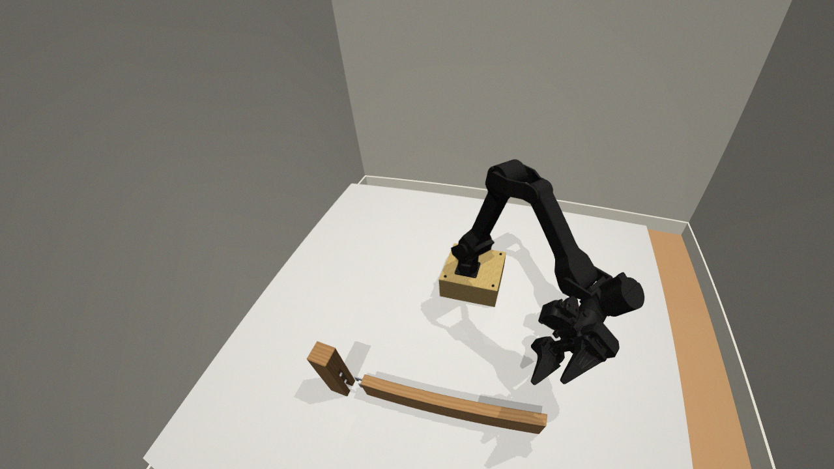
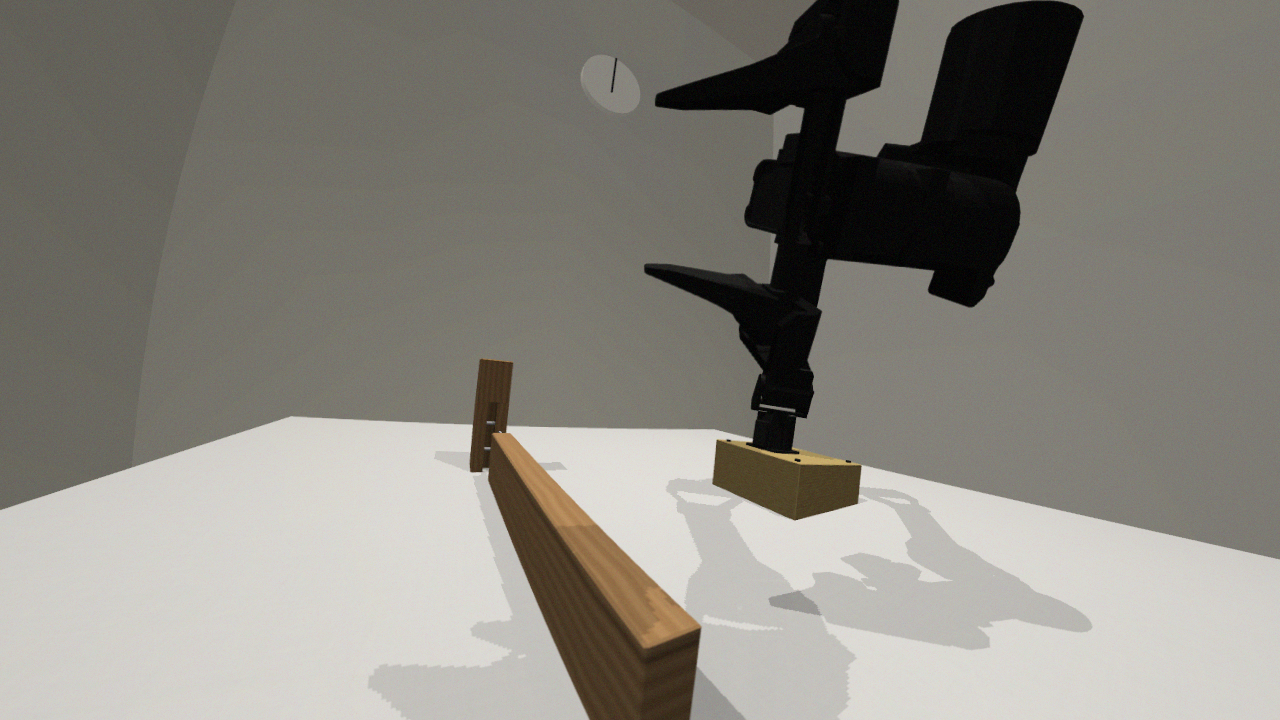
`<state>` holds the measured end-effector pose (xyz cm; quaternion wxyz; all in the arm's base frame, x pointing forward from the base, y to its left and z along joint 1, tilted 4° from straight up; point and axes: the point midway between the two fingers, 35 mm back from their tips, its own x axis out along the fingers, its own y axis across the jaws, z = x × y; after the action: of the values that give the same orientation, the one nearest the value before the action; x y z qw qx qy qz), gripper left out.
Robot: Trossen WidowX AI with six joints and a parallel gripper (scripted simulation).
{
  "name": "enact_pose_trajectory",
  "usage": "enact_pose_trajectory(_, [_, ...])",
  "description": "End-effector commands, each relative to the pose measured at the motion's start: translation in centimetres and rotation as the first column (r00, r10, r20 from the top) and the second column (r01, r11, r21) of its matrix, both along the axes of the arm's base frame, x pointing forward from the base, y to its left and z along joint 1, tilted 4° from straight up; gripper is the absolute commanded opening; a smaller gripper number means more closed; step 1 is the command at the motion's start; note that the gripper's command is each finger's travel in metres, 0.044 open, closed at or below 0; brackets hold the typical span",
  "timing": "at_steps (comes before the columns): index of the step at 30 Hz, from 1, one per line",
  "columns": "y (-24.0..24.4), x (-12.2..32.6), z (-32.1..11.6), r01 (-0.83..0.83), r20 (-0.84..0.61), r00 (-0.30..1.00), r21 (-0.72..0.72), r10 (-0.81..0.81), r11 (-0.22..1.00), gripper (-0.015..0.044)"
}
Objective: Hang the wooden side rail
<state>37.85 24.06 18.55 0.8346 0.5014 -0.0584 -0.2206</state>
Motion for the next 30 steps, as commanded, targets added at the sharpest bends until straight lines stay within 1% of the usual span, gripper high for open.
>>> enact_pose_trajectory(1, [-0.2,0.1,-0.1,0.001,-0.004,1.000,-0.004,-0.001,1.000,0.0426])
enact_pose_trajectory(2, [-0.8,0.5,-0.5,0.002,-0.017,1.000,-0.016,-0.002,1.000,0.0440])
enact_pose_trajectory(9, [-9.2,4.0,-5.6,-0.004,-0.180,0.983,-0.172,-0.028,0.985,0.0440])
enact_pose_trajectory(15, [-17.6,4.5,-9.2,-0.030,-0.328,0.941,-0.321,-0.081,0.947,0.0440])
enact_pose_trajectory(22, [-26.1,2.6,-12.8,-0.111,-0.459,0.881,-0.436,-0.114,0.893,0.0440])
enact_pose_trajectory(30, [-34.8,-3.3,-15.8,-0.252,-0.571,0.808,-0.553,-0.142,0.794,0.0440])
